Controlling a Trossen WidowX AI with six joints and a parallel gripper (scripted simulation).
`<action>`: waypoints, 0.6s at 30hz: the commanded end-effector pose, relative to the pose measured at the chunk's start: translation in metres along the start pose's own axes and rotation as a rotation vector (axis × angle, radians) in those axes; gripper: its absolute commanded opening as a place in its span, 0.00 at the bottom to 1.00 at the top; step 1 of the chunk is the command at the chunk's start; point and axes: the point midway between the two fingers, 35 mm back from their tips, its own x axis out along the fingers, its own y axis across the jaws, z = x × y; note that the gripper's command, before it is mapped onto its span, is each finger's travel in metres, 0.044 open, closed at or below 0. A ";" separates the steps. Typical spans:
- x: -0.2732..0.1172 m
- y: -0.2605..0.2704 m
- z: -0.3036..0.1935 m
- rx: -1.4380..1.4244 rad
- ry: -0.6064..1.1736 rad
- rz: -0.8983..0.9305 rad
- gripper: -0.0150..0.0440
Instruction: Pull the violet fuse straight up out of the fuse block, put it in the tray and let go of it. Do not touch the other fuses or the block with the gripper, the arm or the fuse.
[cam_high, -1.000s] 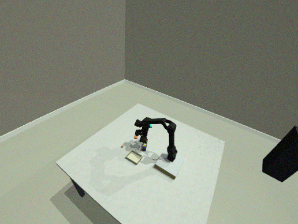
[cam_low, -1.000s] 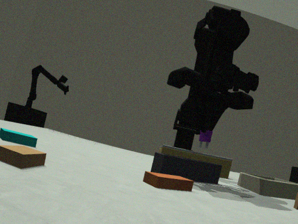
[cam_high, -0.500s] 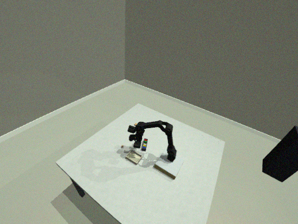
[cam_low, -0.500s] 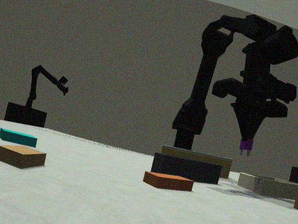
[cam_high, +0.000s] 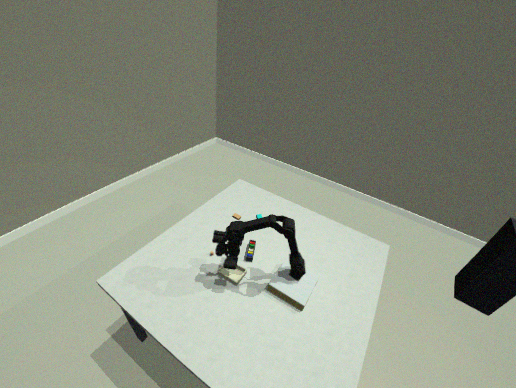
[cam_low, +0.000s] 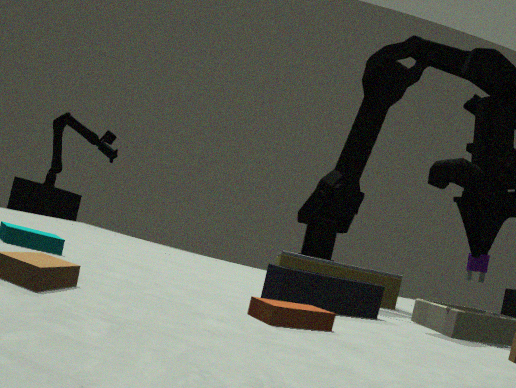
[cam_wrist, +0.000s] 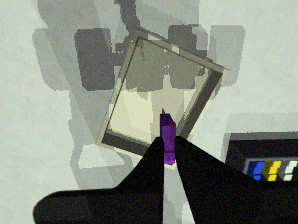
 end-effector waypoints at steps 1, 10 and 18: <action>0.002 0.002 0.000 0.015 0.004 0.004 0.25; 0.016 0.002 0.001 0.015 0.004 0.004 0.25; 0.029 0.002 0.001 0.015 0.004 0.004 0.25</action>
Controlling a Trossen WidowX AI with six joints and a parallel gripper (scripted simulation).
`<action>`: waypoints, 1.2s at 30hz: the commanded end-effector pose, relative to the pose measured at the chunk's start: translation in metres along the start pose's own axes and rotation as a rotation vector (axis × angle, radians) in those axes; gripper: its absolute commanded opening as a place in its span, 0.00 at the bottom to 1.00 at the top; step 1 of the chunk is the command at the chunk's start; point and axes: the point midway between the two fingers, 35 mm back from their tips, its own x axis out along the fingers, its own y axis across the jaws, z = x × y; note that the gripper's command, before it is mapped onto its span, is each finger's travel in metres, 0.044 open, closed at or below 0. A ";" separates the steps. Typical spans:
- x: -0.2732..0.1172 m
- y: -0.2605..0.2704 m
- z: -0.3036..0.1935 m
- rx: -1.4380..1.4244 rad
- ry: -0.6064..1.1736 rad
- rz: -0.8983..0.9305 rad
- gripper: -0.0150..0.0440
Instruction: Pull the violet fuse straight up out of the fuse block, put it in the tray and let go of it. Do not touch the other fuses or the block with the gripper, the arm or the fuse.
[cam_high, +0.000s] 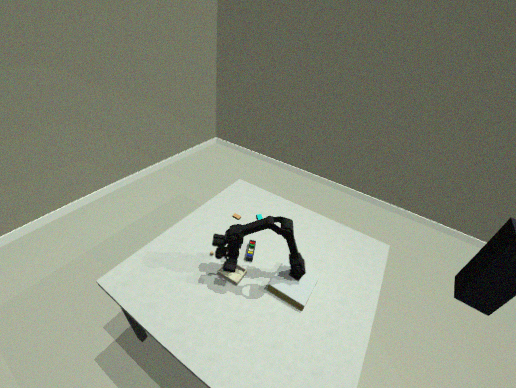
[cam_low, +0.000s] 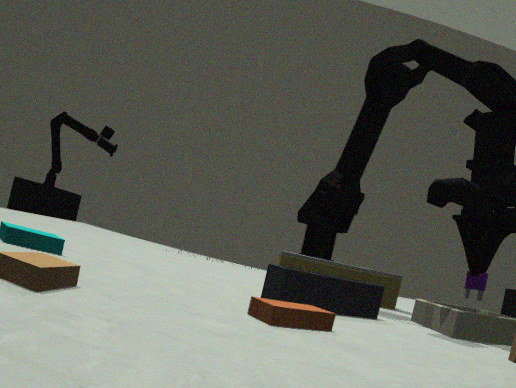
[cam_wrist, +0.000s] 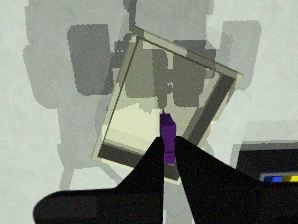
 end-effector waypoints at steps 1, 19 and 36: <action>0.008 0.001 -0.001 0.007 0.006 0.004 0.25; 0.015 0.000 -0.001 0.000 0.003 0.000 0.65; -0.022 0.000 -0.002 0.007 0.006 0.003 0.81</action>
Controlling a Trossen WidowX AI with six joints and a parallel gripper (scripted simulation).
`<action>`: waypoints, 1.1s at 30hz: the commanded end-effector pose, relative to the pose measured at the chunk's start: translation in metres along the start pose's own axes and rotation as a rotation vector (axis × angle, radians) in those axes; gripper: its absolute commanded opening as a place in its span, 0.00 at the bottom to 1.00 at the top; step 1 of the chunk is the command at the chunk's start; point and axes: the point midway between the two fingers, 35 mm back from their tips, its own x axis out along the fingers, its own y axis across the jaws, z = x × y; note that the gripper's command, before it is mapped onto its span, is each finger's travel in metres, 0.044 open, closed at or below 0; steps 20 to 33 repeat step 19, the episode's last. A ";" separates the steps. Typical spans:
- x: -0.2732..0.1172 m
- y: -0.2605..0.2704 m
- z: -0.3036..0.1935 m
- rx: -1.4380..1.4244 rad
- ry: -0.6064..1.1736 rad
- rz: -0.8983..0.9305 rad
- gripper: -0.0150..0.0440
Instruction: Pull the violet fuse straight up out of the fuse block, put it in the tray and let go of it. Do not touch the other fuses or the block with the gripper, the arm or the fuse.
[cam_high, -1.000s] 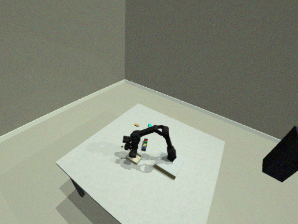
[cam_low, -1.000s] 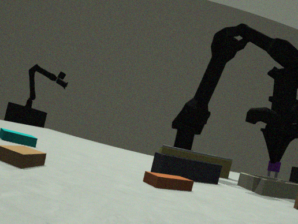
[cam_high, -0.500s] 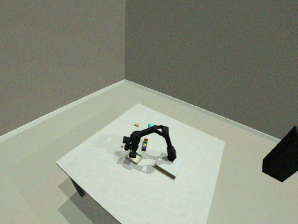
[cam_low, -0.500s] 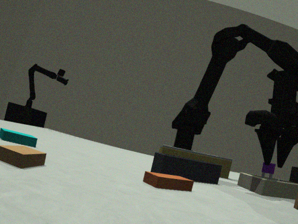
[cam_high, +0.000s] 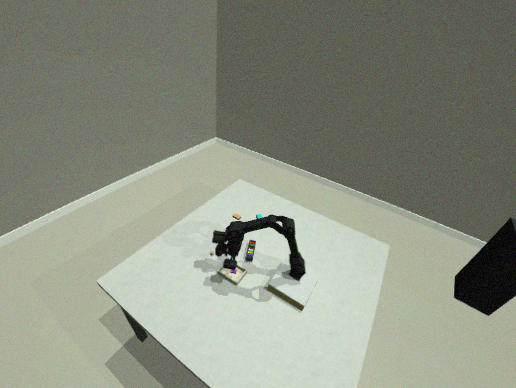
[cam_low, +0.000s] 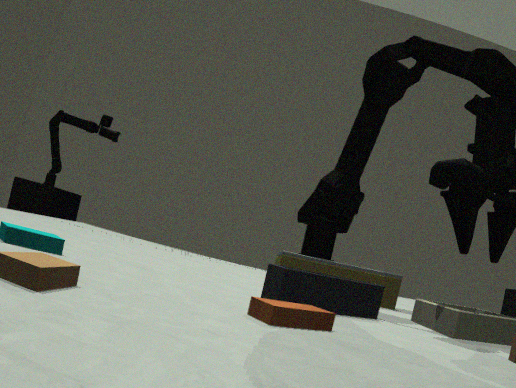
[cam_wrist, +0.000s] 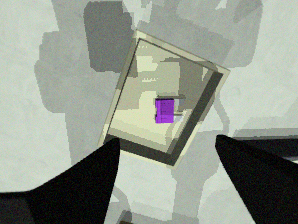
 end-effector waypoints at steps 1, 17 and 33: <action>0.001 0.000 -0.001 0.005 0.005 0.003 0.81; 0.000 0.000 0.000 0.000 0.002 0.000 0.81; 0.000 0.000 0.000 0.000 0.002 0.000 0.81</action>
